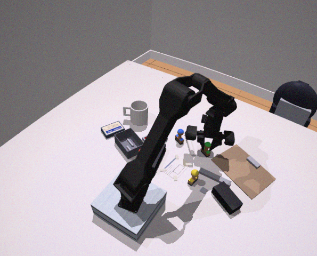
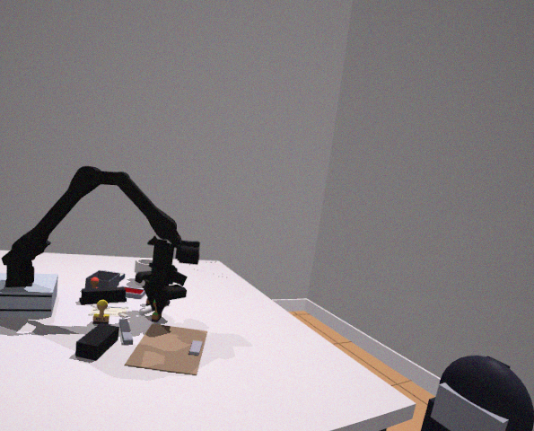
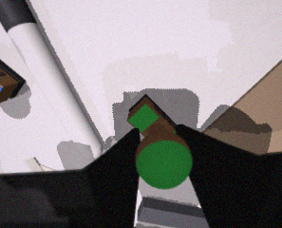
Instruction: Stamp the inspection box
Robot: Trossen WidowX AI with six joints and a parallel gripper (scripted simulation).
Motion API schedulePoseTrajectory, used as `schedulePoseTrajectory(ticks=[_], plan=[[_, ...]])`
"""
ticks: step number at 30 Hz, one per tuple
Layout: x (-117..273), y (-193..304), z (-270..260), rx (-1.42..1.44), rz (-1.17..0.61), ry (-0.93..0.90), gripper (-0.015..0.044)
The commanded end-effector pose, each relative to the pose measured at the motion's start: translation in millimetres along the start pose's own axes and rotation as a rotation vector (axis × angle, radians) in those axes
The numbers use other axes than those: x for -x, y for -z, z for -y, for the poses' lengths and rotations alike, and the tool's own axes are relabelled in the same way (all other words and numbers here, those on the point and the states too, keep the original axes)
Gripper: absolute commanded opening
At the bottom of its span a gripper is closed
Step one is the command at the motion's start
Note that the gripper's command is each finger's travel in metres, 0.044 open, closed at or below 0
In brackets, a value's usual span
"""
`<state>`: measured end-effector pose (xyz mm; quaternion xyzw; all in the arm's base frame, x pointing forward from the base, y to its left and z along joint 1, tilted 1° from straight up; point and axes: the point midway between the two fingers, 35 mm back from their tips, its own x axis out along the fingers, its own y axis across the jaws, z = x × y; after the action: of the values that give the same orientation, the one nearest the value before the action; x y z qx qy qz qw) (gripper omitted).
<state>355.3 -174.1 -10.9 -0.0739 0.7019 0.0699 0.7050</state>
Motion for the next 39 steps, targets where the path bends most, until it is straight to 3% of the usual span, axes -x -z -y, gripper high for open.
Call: schedulePoseTrajectory(ticks=[1, 3, 39], plan=[[0.6, -0.3, 0.5, 0.0, 0.001, 0.002, 0.0029], [1.5, -0.3, 0.5, 0.0, 0.001, 0.002, 0.0], [19.0, -1.2, 1.0, 0.0, 0.001, 0.001, 0.0]])
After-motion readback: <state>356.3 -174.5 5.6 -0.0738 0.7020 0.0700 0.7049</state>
